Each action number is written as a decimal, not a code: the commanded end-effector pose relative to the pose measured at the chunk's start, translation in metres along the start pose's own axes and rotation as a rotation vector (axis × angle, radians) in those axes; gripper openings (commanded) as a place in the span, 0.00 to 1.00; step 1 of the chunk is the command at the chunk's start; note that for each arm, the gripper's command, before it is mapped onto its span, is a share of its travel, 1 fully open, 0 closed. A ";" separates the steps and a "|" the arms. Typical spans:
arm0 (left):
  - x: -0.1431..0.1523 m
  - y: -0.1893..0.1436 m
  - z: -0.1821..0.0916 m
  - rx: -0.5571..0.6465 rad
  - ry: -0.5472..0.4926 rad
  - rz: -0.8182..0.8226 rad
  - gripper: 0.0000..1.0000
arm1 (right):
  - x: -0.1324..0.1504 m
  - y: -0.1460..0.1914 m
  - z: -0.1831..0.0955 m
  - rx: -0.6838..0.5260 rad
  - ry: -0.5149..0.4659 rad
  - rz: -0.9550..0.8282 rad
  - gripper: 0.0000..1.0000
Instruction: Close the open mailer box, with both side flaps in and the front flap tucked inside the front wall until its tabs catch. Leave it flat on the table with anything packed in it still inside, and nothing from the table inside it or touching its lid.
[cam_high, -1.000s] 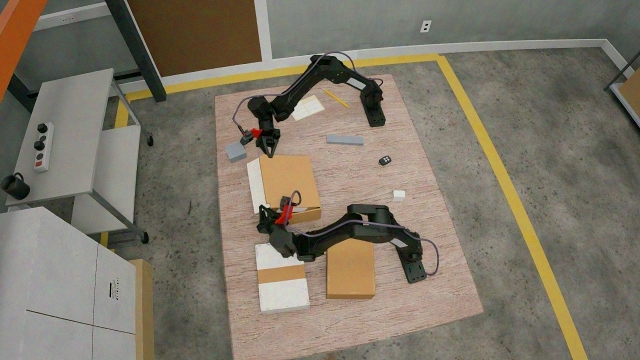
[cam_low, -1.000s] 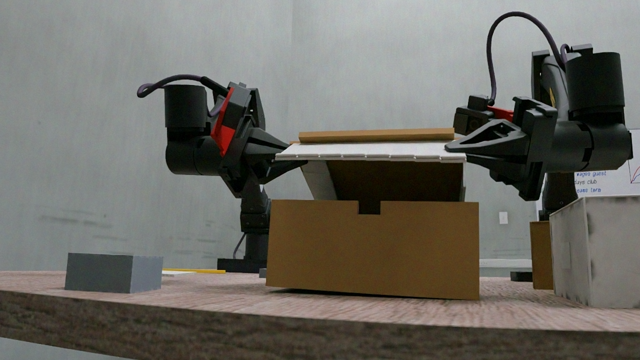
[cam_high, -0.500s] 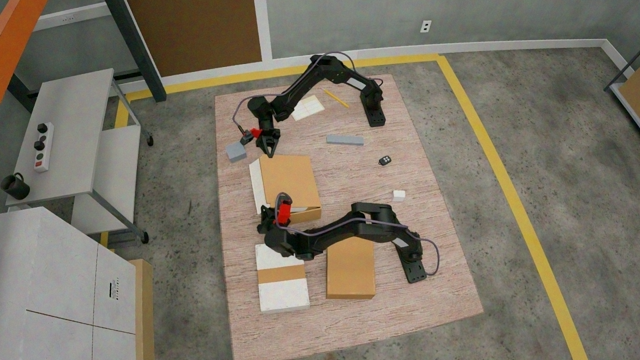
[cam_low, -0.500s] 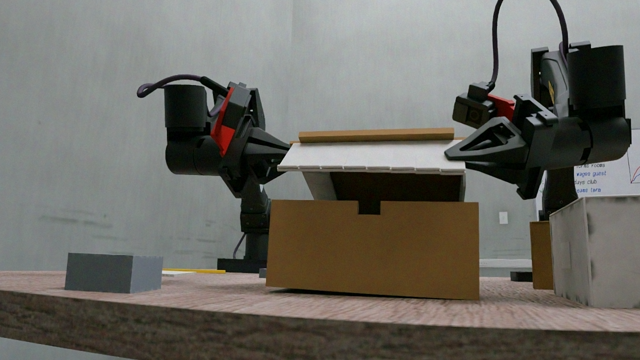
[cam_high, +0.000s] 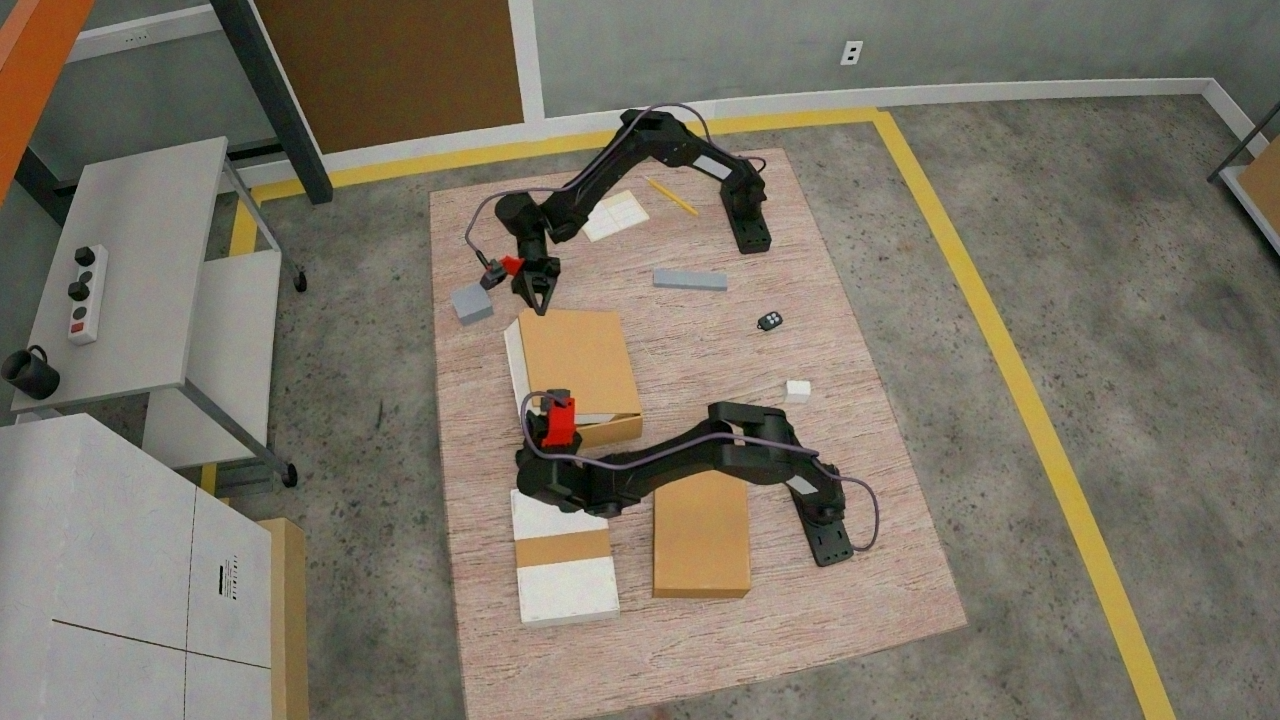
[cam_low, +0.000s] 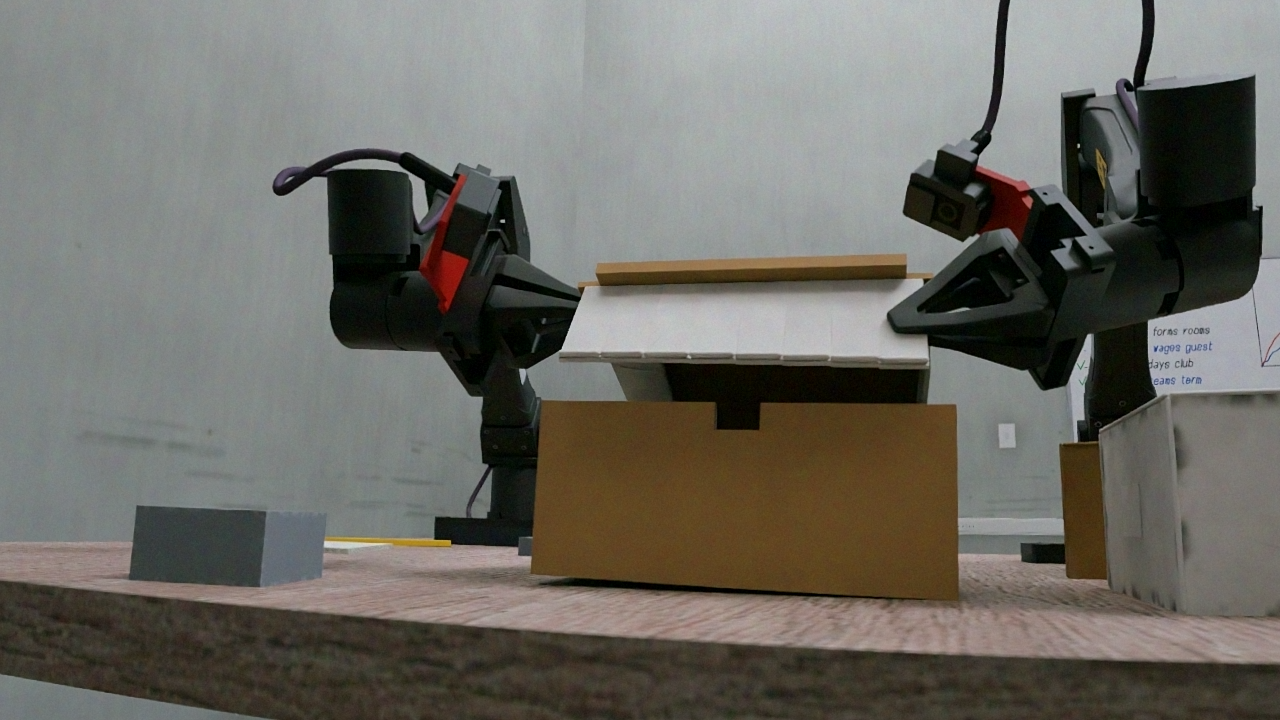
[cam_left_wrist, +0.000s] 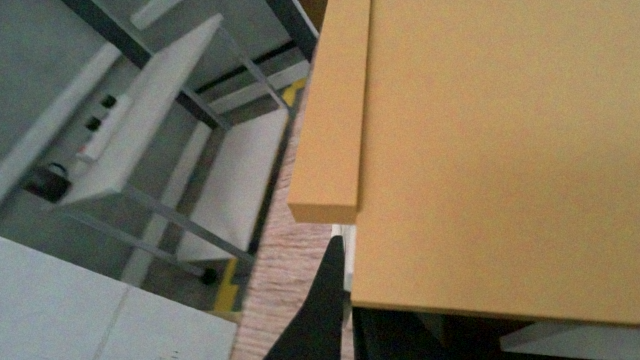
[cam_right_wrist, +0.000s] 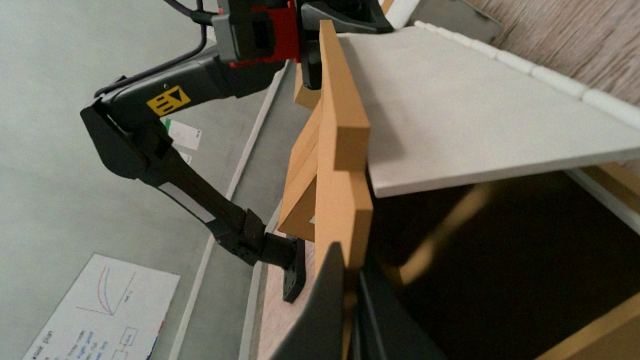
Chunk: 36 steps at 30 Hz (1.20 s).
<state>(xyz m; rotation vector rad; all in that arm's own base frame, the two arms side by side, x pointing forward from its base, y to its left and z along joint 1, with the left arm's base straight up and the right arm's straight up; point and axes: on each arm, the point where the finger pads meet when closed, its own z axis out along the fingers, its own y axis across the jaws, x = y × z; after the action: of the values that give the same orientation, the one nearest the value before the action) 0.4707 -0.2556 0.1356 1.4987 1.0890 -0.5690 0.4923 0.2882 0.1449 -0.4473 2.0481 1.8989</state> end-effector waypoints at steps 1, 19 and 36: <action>-0.033 0.011 -0.002 0.049 -0.024 -0.064 0.01 | -0.008 0.013 0.009 -0.006 -0.006 -0.078 0.01; -0.009 -0.006 -0.001 0.154 0.030 -0.358 0.01 | -0.008 0.013 0.009 -0.006 -0.005 -0.076 0.01; -0.015 -0.010 -0.007 0.238 0.059 -0.579 0.01 | -0.007 0.012 0.009 -0.004 -0.004 -0.069 0.01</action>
<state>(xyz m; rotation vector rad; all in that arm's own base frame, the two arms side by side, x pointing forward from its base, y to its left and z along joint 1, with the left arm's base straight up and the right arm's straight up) 0.4529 -0.2543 0.1349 1.4188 1.4941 -0.9949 0.4924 0.2885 0.1453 -0.4574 2.0405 1.8933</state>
